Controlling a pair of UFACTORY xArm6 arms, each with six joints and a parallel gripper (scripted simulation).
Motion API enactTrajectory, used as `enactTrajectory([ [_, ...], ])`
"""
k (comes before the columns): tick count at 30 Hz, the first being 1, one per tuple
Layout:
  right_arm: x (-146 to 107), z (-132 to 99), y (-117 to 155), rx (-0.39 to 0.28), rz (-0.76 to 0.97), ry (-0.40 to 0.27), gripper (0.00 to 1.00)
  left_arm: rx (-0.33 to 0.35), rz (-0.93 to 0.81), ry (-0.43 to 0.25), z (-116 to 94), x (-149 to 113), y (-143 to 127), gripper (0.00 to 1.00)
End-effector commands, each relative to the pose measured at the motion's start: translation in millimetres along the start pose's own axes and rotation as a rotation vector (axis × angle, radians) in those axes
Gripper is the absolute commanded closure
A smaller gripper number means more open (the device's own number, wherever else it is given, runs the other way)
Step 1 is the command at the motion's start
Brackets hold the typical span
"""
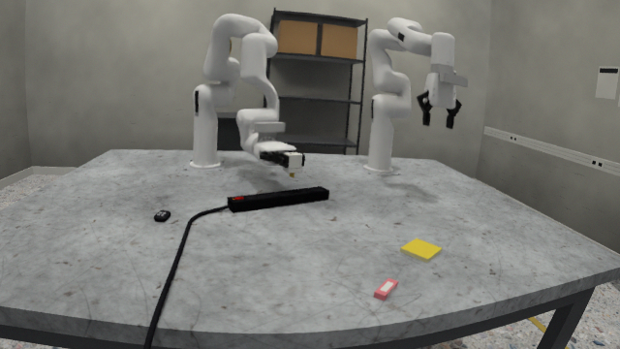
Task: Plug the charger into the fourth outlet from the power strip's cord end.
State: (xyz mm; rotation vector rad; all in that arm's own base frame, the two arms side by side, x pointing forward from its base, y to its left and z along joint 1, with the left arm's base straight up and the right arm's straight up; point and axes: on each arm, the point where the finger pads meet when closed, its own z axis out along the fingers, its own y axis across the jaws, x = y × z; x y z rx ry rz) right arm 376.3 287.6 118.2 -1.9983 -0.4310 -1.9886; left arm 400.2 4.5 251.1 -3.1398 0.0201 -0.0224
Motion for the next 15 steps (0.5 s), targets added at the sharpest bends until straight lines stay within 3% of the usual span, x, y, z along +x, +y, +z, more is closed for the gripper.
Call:
enactTrajectory([
  [1, -3.3, 0.3, -0.4, -0.002, 0.003, 0.004, 1.0, 0.0, 0.0, 0.002, -0.8, 0.5, 0.0, 0.0],
  [15, -14.7, 0.1, -1.0, -0.005, 0.006, 0.006, 1.0, 0.0, 0.0, 0.002, -0.8, 0.5, 0.0, 0.0],
])
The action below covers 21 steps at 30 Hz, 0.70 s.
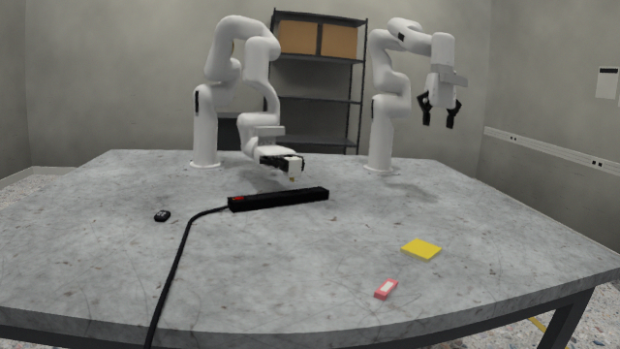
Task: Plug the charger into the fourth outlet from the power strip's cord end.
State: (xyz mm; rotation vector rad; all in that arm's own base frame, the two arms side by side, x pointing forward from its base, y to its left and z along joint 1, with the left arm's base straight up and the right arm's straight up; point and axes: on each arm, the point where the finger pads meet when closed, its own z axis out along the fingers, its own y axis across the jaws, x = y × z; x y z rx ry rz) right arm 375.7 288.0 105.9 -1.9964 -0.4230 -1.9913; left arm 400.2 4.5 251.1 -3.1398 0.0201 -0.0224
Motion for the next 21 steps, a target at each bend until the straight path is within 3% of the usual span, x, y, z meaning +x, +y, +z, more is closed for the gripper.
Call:
enactTrajectory([
  [1, -3.4, 0.4, -0.3, -0.001, 0.002, 0.003, 1.0, 0.0, 0.0, 0.002, -0.8, 0.5, 0.0, 0.0],
  [12, -11.5, 0.4, -0.4, -0.004, 0.005, 0.004, 1.0, 0.0, 0.0, 0.002, -0.8, 0.5, 0.0, 0.0],
  [13, -11.7, 0.3, -0.5, -0.004, 0.005, 0.004, 0.58, 0.0, 0.0, 0.002, -0.8, 0.5, 0.0, 0.0],
  [21, -11.8, 0.1, -0.7, -0.003, 0.004, 0.005, 0.58, 0.0, 0.0, 0.002, -0.8, 0.5, 0.0, 0.0],
])
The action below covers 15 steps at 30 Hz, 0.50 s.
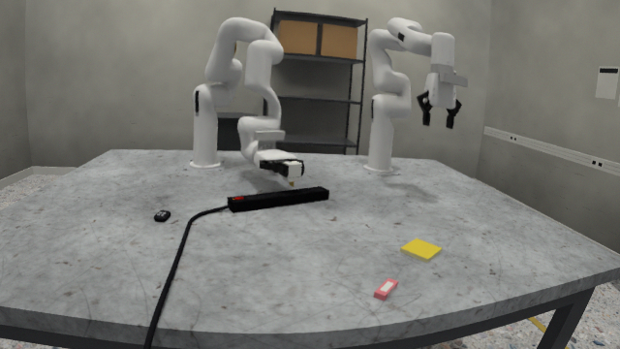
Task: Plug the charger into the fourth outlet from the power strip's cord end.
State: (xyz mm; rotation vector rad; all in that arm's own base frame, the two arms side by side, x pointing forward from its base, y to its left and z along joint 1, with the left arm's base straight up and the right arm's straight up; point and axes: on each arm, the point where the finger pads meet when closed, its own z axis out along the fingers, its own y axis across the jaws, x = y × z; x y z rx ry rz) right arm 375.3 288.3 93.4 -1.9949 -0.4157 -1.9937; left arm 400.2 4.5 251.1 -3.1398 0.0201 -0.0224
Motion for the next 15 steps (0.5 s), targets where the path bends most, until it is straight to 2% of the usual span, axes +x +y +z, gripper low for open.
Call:
enactTrajectory([
  [1, 0.7, 0.3, -0.3, 0.0, 0.0, 0.002, 0.58, 0.0, 0.0, 0.002, -0.8, 0.5, 0.0, 0.0],
  [9, 1.2, 0.2, -0.3, 0.0, 0.0, 0.002, 0.58, 0.0, 0.0, 0.002, -0.8, 0.5, 0.0, 0.0],
  [15, -7.9, 0.3, -0.3, 0.0, 0.0, 0.002, 0.58, 0.0, 0.0, 0.002, -0.8, 0.5, 0.0, 0.0],
])
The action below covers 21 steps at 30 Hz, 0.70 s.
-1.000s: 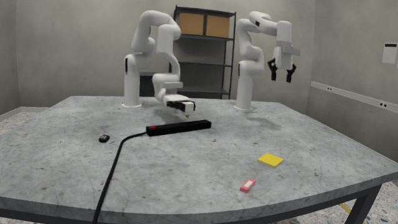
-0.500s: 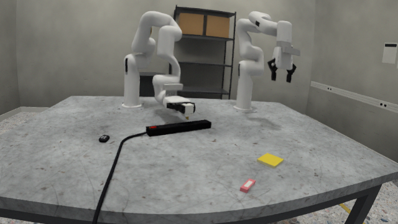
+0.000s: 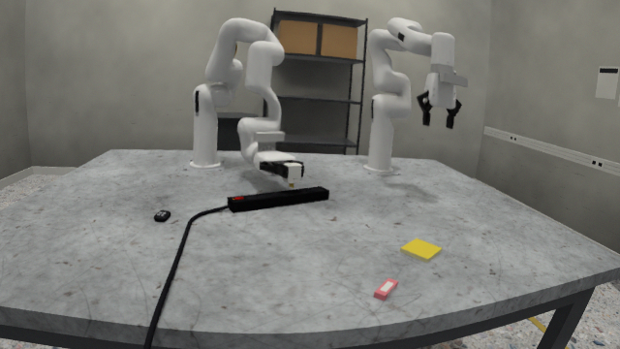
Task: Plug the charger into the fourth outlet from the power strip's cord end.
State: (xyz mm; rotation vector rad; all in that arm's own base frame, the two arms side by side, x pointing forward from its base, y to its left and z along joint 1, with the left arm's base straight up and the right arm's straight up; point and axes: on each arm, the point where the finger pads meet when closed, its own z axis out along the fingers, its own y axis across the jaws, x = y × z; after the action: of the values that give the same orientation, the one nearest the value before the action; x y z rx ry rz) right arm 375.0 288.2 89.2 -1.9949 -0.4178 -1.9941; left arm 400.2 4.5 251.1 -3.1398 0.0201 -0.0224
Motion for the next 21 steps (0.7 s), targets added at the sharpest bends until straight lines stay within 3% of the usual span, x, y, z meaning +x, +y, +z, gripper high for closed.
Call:
enactTrajectory([
  [1, -4.6, 0.6, -0.2, 0.0, 0.002, 0.003, 0.58, 0.0, 0.0, 0.002, -0.8, 0.5, 0.0, 0.0],
  [21, -12.9, 0.7, -0.3, 0.0, 0.001, 0.003, 0.58, 0.0, 0.0, 0.002, -0.8, 0.5, 0.0, 0.0],
])
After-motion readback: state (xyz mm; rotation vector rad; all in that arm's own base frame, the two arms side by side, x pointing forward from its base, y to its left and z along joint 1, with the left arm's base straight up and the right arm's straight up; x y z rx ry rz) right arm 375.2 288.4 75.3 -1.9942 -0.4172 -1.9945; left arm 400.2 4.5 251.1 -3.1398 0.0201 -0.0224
